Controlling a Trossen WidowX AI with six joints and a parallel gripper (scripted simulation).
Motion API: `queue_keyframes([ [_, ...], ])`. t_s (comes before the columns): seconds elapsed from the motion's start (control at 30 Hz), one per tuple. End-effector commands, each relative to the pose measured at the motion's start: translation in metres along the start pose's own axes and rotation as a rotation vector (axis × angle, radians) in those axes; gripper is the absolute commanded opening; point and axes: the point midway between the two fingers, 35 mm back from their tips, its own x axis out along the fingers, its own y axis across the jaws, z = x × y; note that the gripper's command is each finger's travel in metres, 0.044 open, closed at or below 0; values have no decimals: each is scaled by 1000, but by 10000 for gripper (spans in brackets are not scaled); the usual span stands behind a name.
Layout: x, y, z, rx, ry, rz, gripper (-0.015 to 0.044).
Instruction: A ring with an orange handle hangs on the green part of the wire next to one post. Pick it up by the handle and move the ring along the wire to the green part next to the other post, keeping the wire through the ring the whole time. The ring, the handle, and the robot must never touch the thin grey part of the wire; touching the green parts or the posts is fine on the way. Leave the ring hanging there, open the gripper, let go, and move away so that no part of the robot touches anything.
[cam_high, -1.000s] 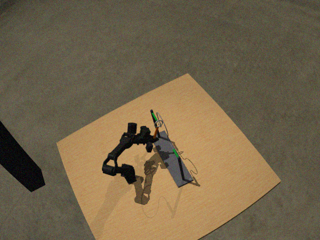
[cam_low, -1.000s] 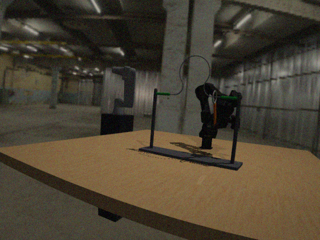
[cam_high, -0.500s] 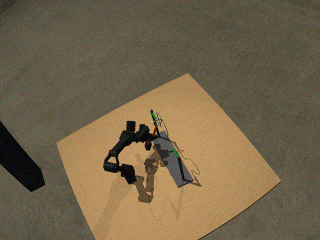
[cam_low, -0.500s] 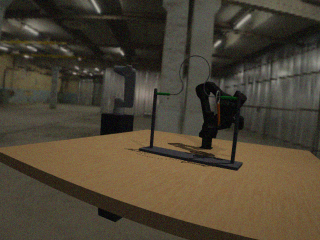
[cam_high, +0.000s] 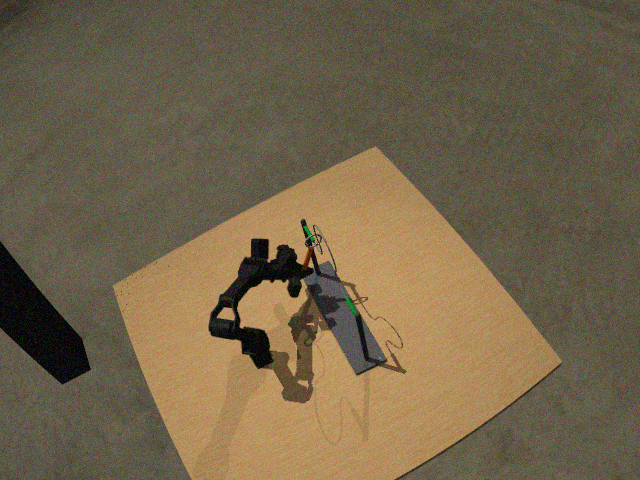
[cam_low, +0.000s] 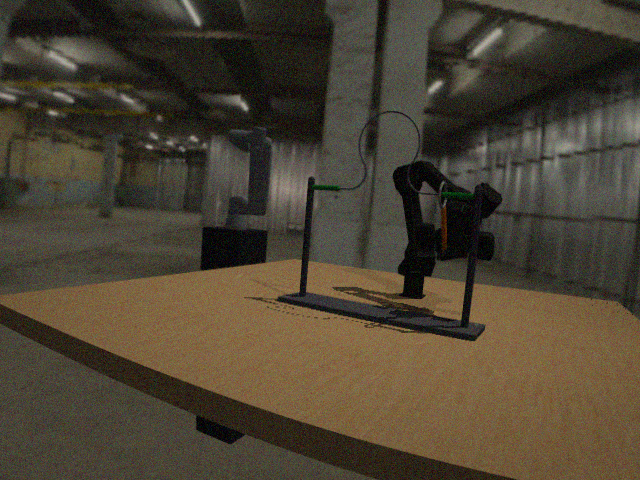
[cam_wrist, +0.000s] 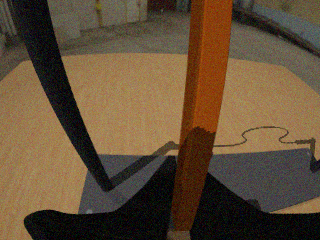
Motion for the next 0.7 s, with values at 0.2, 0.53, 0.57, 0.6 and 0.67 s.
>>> queue_keyframes([
  [0.2, -1, 11, 1, 2, -5, -8, -150],
  [0.53, 2, 15, -5, 2, -6, -9, -150],
  [0.57, 3, 15, -7, 2, -6, -9, -150],
  [0.6, 4, 15, -8, 2, -6, -9, -150],
  [0.67, 5, 15, -11, 2, -6, -9, -150],
])
